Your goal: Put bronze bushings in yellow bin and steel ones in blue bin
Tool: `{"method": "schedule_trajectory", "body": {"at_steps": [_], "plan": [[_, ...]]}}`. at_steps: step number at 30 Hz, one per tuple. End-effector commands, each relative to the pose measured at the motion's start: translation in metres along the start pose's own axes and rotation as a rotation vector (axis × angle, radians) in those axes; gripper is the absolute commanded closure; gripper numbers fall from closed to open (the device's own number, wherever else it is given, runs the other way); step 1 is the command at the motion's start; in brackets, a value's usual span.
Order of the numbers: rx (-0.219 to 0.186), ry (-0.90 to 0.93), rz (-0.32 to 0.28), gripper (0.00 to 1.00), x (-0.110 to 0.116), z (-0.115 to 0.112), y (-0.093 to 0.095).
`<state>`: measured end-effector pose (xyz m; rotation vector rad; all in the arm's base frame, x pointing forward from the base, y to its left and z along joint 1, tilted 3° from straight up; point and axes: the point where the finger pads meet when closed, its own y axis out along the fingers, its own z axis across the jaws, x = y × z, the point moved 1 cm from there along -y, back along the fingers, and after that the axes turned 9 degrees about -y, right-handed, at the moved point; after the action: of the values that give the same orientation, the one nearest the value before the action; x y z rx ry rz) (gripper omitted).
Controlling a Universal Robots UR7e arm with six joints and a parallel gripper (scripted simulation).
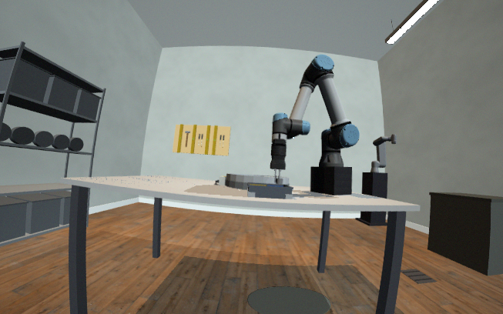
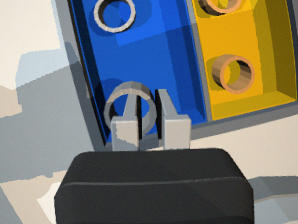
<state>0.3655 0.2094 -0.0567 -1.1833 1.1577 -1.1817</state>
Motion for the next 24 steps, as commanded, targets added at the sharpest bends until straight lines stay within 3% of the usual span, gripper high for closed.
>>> {"method": "schedule_trajectory", "body": {"at_steps": [1,24], "plan": [[0.001,0.0,0.0,1.0,0.0,0.001,0.004],[0.002,0.0,0.0,1.0,0.0,0.001,0.017]]}}
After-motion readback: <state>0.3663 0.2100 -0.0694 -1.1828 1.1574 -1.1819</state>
